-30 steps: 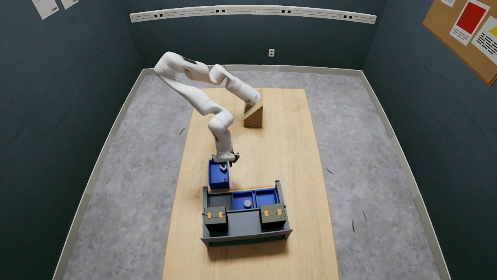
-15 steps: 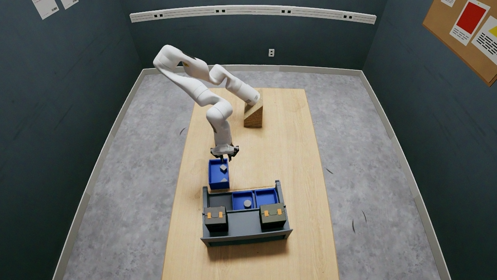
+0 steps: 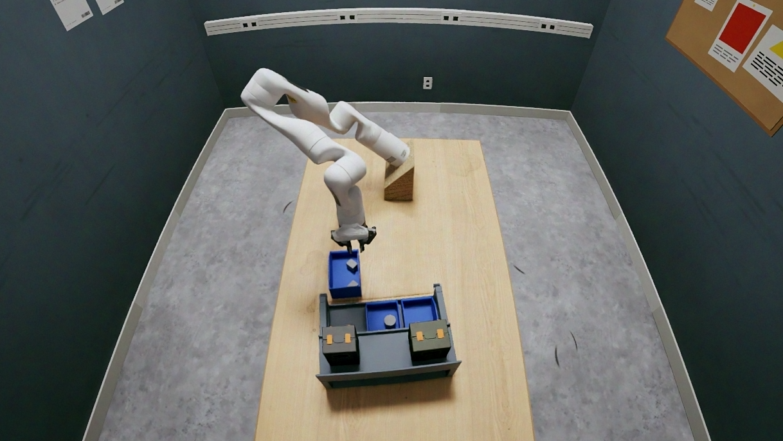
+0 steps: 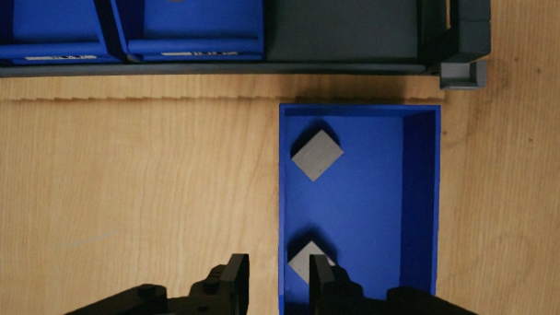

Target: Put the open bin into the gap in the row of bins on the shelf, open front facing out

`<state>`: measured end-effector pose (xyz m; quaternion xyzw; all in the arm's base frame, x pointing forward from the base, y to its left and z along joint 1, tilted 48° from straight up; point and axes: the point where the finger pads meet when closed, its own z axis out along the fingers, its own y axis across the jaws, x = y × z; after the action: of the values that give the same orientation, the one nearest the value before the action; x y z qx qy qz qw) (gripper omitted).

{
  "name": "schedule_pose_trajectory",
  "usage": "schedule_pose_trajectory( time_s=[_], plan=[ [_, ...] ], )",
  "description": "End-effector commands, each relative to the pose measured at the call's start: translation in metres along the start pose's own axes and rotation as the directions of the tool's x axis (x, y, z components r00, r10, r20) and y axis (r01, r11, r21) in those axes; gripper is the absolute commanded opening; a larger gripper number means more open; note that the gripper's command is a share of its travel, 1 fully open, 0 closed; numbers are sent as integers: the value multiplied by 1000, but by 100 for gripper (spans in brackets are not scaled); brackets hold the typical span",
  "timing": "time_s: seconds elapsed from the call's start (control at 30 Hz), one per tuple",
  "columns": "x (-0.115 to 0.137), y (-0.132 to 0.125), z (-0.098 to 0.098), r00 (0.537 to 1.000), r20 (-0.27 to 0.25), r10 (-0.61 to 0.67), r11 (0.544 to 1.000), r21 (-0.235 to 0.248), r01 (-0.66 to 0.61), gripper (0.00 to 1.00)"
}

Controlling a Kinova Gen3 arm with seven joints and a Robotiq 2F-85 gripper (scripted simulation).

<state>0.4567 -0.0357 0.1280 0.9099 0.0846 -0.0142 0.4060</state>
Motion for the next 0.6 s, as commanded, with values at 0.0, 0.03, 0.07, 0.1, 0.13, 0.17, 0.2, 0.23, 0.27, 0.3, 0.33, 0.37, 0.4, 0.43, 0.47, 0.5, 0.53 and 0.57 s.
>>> schedule_pose_trajectory(
  time_s=[0.0,0.03,0.07,0.1,0.13,0.17,0.2,0.23,0.27,0.3,0.33,0.37,0.4,0.43,0.47,0.5,0.53,0.57],
  plan=[
    [1,0,-1,1000,-2,0,1000,0,0,35],
    [1,0,-1,1000,-2,0,1000,0,0,35],
    [1,0,-1,1000,-2,0,1000,0,0,35],
    [1,0,-1,1000,-2,0,1000,0,0,35],
    [1,0,-1,1000,-2,0,1000,0,0,35],
    [1,0,-1,1000,-2,0,1000,0,0,35],
    [1,0,-1,1000,-2,0,1000,0,0,35],
    [1,0,1,1000,-2,0,1000,0,0,35],
    [1,0,2,1000,-2,0,1000,0,0,35],
    [1,0,4,1000,-2,0,1000,0,0,35],
    [1,0,6,1000,-2,0,1000,0,0,35],
    [1,0,8,1000,-2,0,1000,0,0,35],
    [1,0,8,1000,-2,0,1000,0,0,35],
    [1,0,8,1000,-2,0,1000,0,0,35],
    [1,0,8,1000,-2,0,1000,0,0,35],
    [1,0,8,1000,-2,0,1000,0,0,35],
    [1,0,8,1000,-2,0,1000,0,0,35],
    [1,0,8,1000,-2,0,1000,0,0,35]
  ],
)
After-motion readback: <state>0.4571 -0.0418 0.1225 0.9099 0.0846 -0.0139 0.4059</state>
